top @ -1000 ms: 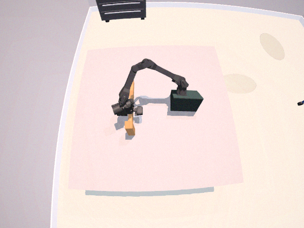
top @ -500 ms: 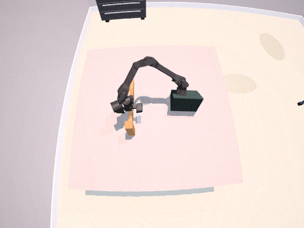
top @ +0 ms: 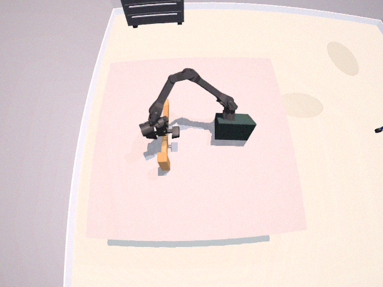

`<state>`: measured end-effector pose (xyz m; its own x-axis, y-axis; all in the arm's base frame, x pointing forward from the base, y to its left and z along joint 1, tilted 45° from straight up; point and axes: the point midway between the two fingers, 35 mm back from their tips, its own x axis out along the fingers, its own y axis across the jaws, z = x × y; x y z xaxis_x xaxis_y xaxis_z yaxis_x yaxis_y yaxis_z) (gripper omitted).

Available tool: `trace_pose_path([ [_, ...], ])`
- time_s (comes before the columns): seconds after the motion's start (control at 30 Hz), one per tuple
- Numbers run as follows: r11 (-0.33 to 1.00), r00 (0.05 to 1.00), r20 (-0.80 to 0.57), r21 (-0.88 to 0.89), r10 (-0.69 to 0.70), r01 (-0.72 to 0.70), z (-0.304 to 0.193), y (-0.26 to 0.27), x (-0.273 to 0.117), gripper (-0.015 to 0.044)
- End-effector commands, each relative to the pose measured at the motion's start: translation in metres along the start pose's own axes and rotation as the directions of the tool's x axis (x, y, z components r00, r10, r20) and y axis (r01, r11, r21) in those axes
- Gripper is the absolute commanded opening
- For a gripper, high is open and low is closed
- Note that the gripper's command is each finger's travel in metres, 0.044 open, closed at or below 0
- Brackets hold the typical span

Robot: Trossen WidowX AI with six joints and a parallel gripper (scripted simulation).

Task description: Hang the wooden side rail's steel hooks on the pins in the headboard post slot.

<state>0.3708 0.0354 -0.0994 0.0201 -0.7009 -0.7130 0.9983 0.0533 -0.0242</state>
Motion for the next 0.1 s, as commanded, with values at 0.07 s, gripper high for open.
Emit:
trace_pose_path([
  [0.07, 1.000, 1.000, 0.000, 0.000, 0.001, -0.001, -0.0003, 0.0001, -0.0005, 0.0440],
])
